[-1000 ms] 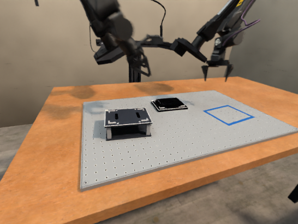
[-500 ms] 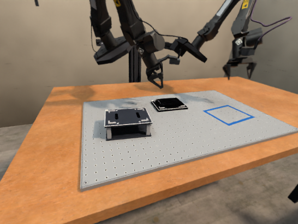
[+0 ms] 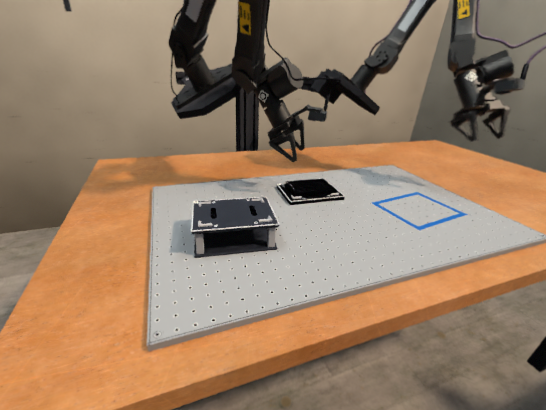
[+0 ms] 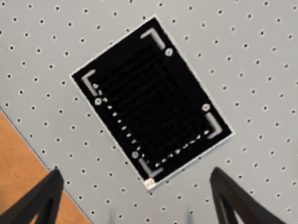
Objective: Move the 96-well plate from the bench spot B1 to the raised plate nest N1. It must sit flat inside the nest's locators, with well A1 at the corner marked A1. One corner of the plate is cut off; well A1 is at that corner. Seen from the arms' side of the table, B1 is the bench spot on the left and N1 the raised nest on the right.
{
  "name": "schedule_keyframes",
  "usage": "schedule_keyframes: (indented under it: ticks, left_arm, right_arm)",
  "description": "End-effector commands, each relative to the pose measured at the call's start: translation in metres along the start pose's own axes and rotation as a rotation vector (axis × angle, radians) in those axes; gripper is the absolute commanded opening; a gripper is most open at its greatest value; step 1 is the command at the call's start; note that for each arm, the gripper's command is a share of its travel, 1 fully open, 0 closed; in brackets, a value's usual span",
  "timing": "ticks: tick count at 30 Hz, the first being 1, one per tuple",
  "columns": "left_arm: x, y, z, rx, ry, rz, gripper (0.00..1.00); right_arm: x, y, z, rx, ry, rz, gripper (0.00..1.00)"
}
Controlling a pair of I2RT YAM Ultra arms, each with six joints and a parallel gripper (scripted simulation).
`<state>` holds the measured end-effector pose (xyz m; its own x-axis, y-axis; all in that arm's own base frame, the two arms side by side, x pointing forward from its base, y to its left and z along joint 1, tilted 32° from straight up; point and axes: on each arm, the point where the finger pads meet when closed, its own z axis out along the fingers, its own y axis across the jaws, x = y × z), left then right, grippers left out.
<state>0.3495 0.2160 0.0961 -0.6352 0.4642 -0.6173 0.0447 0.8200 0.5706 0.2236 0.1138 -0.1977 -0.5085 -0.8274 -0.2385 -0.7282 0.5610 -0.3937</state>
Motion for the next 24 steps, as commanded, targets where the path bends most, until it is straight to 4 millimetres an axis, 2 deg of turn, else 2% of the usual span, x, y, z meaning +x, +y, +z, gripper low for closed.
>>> schedule_keyframes:
  ticks: [1,3,9,24]
  left_arm:
    - [-0.019,0.022,0.008,0.002,-0.088,-0.102,1.0]
    - [-0.019,0.032,0.009,-0.013,-0.093,-0.119,1.0]
    - [-0.018,0.04,0.01,-0.025,-0.083,-0.122,1.0]
    - [-0.017,0.039,0.008,-0.025,-0.081,-0.12,1.0]
  right_arm:
    - [-0.003,0.003,-0.001,0.046,-0.057,0.034,1.0]
    - [-0.001,0.004,-0.001,0.042,-0.052,0.027,1.0]
    - [-0.002,0.004,-0.001,0.043,-0.054,0.027,1.0]
    - [-0.008,0.001,0.0,0.049,-0.067,0.038,1.0]
